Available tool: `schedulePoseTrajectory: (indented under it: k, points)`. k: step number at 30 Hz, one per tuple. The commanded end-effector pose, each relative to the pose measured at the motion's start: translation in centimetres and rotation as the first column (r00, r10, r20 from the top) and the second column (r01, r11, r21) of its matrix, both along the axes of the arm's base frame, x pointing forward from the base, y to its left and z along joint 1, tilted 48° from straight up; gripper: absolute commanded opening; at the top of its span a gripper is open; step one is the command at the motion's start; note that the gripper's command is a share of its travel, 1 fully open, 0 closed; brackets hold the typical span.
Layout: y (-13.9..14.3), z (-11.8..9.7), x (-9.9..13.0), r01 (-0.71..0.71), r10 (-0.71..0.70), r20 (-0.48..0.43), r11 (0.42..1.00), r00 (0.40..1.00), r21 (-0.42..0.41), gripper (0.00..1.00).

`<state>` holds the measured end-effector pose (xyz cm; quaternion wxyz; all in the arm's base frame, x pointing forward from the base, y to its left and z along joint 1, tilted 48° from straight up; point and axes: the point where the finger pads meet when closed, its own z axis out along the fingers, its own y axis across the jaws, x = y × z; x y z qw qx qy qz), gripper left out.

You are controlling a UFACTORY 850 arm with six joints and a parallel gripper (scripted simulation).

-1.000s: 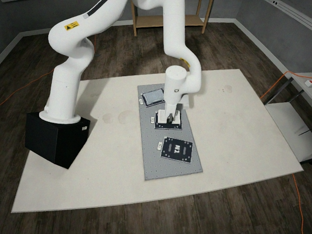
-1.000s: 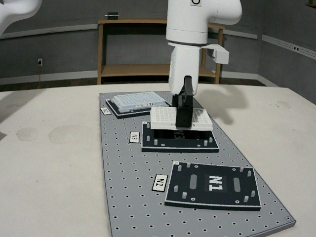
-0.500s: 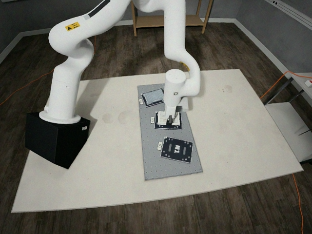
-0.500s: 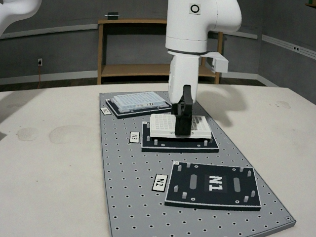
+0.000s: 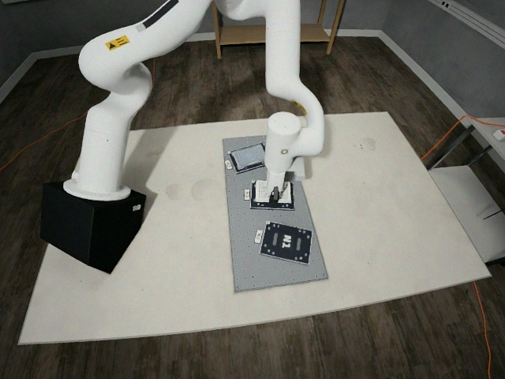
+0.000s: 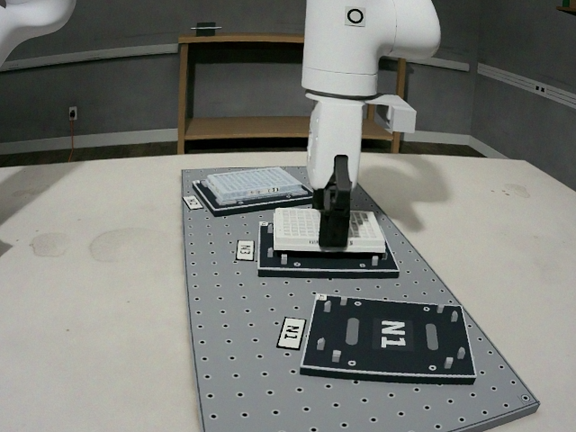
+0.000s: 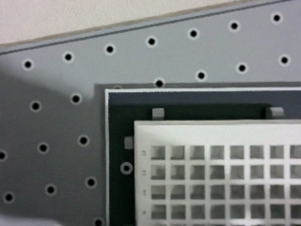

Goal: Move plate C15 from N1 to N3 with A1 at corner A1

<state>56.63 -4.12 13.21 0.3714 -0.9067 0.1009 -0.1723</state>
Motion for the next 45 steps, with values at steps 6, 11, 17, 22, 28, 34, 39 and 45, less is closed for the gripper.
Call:
schedulePoseTrajectory:
  k: [6,11,17,22,28,34,39,45]
  points:
    - [0.19,-0.21,0.20,0.001,-0.001,0.001,1.000,1.000,-0.001,0.00]
    - [0.40,-0.43,0.33,0.001,-0.001,0.001,1.000,1.000,0.000,0.00]
    - [0.57,-0.61,0.43,0.001,-0.001,0.001,1.000,1.000,0.000,0.00]
    - [0.79,-0.83,0.56,0.001,-0.001,0.001,1.000,1.000,0.000,0.00]
    - [0.80,-0.84,0.57,0.001,-0.001,0.001,1.000,1.000,0.000,0.00]
    - [0.80,-0.84,0.57,0.001,-0.001,0.001,1.000,1.000,0.000,0.00]
    - [0.80,-0.84,0.57,0.001,-0.001,0.001,1.000,1.000,0.000,0.00]
    - [0.84,-0.89,0.60,0.001,-0.001,0.001,1.000,1.000,0.000,1.00]
